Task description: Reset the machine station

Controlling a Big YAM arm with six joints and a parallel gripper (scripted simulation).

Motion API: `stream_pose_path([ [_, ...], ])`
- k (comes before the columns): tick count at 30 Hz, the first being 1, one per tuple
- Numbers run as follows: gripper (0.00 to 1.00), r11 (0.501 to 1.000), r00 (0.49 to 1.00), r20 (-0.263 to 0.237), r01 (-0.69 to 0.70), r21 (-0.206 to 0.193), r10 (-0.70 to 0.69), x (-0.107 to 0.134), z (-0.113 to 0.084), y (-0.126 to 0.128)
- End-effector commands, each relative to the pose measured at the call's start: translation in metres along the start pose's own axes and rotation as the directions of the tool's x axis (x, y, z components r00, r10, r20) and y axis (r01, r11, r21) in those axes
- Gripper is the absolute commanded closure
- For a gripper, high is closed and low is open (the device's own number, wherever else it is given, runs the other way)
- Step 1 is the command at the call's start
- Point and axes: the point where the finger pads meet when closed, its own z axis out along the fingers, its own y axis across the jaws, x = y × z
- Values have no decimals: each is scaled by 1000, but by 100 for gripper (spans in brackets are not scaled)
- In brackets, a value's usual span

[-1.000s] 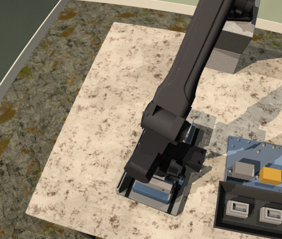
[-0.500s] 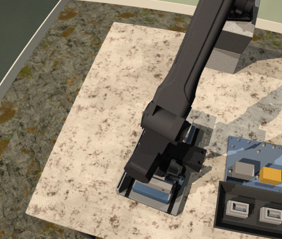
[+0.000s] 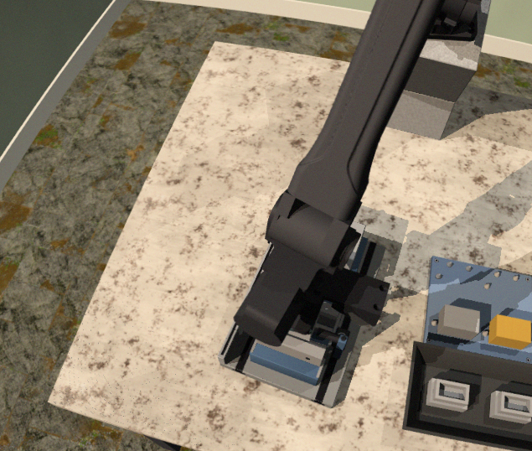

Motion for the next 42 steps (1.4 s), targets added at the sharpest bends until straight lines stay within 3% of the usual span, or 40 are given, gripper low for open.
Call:
stream_pose_path([
  [1, 100, 999, 1000, -7, -1, 52, 2, -2, -9, -26],
  [42, 100, 998, 1000, -8, -2, 56, 2, -1, -9, -27],
])
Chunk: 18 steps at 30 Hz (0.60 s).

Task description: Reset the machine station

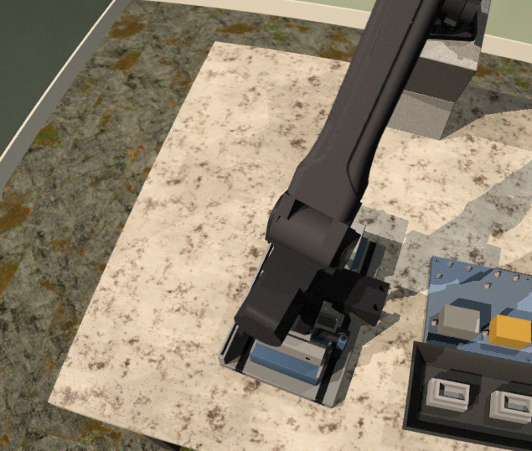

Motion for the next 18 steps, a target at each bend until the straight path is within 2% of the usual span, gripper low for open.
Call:
stream_pose_path([
  [1, 100, 998, 1000, -8, -2, 56, 2, -1, -9, -27],
  [7, 100, 999, 1000, -7, -2, 47, 2, -1, -4, -25],
  [18, 100, 998, 1000, -9, -1, 67, 1, -1, -15, -30],
])
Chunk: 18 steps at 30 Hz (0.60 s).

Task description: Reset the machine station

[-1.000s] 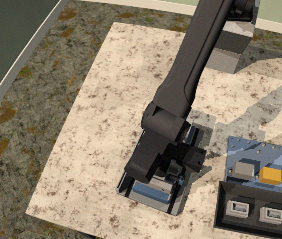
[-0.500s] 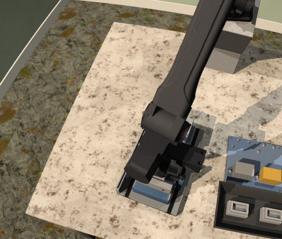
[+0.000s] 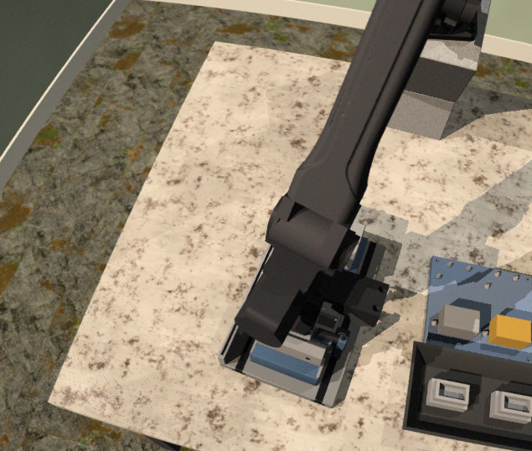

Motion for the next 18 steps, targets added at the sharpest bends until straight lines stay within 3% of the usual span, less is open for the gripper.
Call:
stream_pose_path([
  [1, 100, 998, 1000, -10, 0, 70, 1, -1, -20, -31],
  [18, 100, 997, 1000, -10, 0, 74, 1, -1, -22, -32],
])
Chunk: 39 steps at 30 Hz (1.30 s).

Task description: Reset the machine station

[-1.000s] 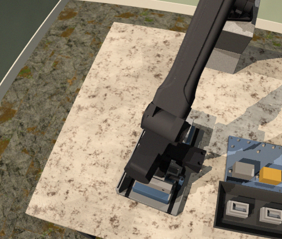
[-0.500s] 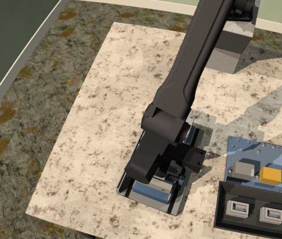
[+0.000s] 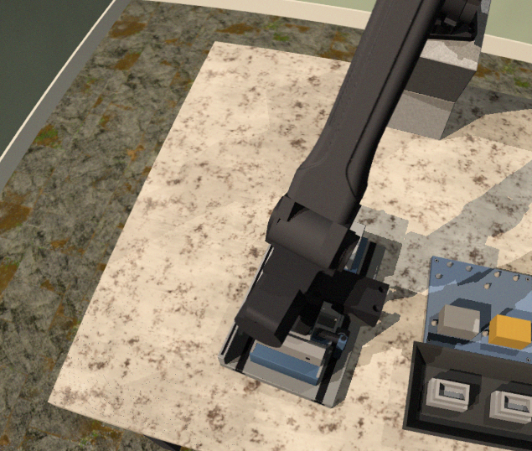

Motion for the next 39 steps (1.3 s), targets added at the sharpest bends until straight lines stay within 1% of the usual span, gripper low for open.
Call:
stream_pose_path([
  [1, 100, 997, 1000, -10, 0, 74, 1, -1, -22, -32],
  [13, 100, 997, 1000, -10, 0, 75, 1, -1, -21, -33],
  [20, 100, 998, 1000, -8, -1, 61, 1, -2, -10, -29],
  [27, 100, 999, 1000, -7, -2, 50, 2, -1, -5, -26],
  [39, 100, 998, 1000, -9, -1, 66, 2, -1, -14, -30],
])
